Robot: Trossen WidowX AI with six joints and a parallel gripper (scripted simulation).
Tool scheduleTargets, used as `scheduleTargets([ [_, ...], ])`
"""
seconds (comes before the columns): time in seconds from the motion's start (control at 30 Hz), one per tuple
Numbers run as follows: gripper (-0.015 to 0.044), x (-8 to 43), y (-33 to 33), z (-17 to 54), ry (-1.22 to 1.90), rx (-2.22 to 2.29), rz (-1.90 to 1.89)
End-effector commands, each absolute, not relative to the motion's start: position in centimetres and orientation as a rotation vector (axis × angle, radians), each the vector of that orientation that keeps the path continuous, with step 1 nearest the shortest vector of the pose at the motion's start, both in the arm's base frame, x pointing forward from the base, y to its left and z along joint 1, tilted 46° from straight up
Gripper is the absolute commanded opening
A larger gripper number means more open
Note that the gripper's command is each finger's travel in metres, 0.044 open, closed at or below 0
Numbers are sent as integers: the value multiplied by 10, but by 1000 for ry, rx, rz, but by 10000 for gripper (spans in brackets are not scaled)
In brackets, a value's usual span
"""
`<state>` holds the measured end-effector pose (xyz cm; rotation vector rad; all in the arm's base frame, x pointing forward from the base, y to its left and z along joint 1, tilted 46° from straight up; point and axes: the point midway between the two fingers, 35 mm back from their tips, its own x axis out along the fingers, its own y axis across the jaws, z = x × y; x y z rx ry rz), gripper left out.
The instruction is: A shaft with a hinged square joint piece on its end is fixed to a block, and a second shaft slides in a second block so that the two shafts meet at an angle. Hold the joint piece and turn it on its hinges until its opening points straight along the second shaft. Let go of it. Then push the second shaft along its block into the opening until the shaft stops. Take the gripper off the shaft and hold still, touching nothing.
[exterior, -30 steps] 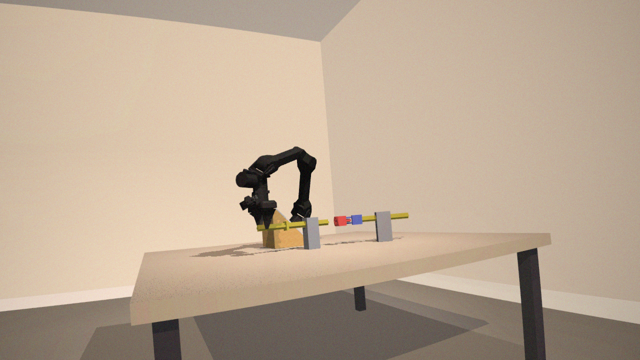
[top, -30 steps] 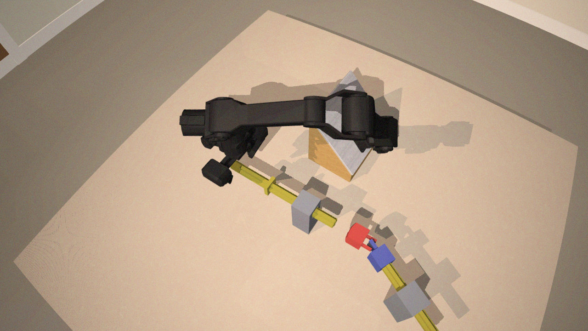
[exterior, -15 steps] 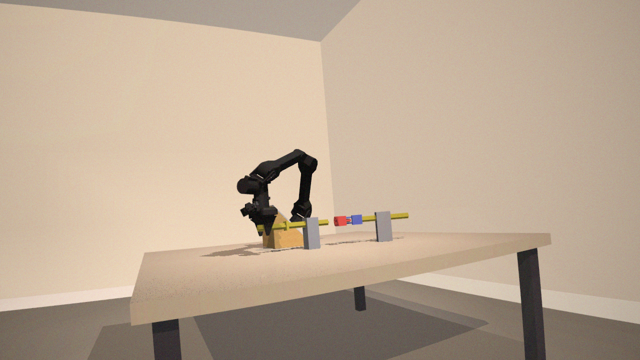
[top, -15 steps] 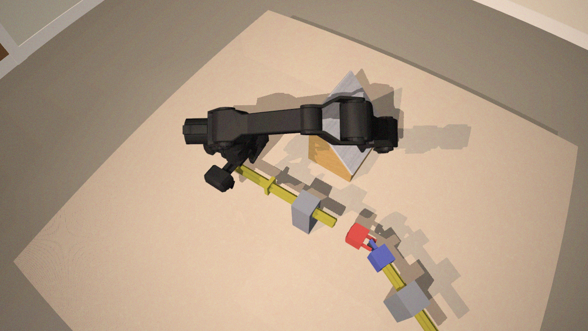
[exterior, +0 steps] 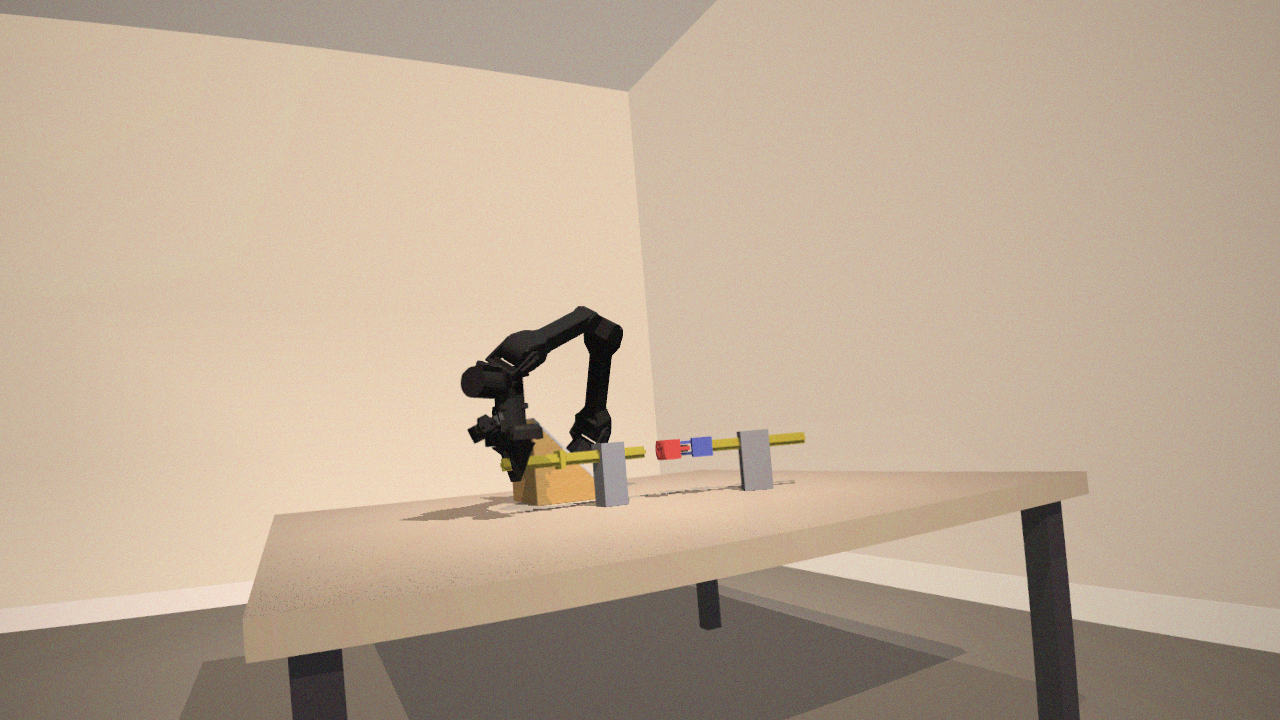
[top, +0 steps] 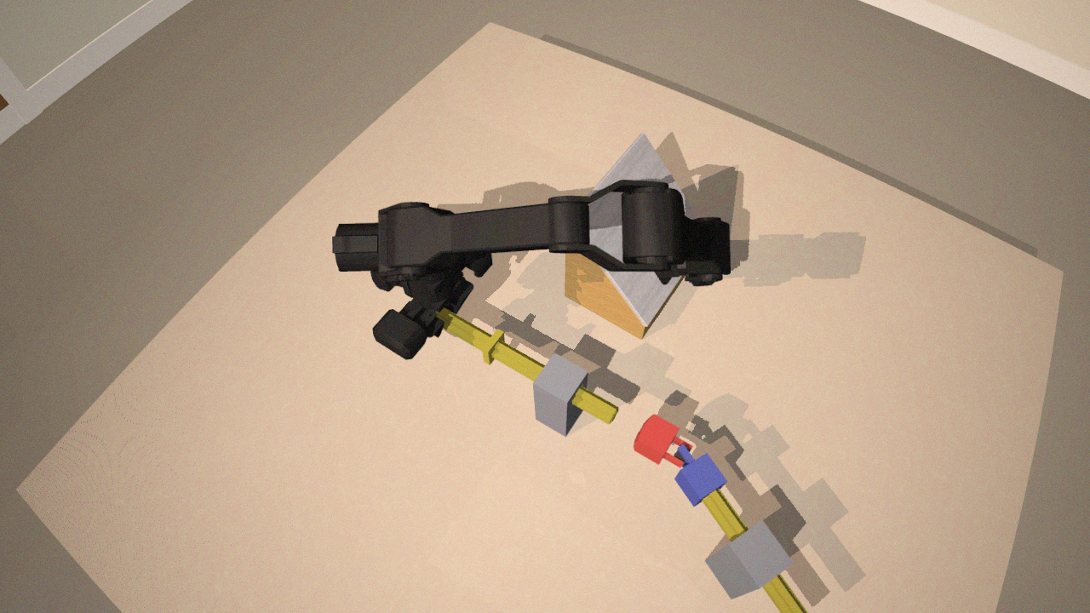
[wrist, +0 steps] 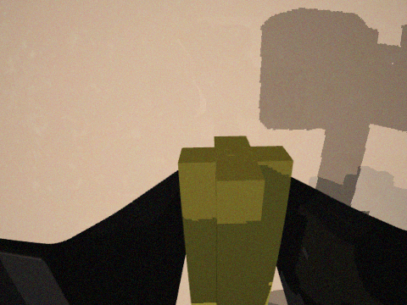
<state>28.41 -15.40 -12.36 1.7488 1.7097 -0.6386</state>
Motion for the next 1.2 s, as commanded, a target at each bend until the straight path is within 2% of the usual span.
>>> scheduleTargets([
  [0.0, 102, 284, -153, -124, 1708, 1757, -638],
  [0.2, 102, 284, -153, -124, 1708, 1757, -638],
  [0.23, 76, 284, -153, -124, 1708, 1757, -638],
  [0.3, 67, 284, -153, -124, 1708, 1757, -638],
  [1.17, 67, 284, -154, -124, 1709, 1751, -639],
])
